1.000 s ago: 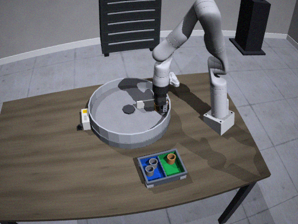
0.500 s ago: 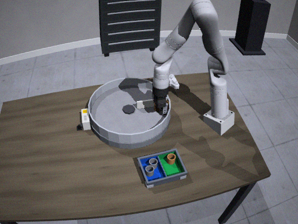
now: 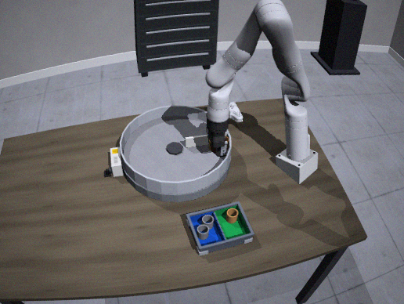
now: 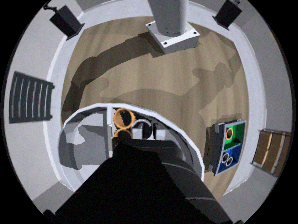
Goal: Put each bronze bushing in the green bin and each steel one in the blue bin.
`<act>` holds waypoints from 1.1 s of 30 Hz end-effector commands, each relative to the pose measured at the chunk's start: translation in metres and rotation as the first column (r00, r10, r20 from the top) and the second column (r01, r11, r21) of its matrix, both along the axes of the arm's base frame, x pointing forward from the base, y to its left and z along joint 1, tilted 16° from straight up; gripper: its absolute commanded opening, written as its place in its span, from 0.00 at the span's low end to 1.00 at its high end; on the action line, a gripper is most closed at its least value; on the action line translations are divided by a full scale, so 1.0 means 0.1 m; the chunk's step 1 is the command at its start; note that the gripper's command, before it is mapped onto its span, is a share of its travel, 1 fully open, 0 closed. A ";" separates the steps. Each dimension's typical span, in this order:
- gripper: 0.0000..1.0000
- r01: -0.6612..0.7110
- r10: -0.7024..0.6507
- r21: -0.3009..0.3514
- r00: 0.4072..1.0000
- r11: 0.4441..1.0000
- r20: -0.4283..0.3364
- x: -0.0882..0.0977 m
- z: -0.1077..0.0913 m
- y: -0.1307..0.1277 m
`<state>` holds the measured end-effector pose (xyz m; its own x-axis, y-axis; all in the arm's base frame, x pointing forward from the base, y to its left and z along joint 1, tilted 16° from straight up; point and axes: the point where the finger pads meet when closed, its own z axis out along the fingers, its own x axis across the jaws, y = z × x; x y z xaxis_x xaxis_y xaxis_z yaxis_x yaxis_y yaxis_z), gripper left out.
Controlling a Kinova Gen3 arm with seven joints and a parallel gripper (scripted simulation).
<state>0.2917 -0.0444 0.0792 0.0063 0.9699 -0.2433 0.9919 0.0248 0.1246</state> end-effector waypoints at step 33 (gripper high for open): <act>0.00 -0.002 0.002 0.005 1.000 1.000 0.001 0.01 0.00 0.02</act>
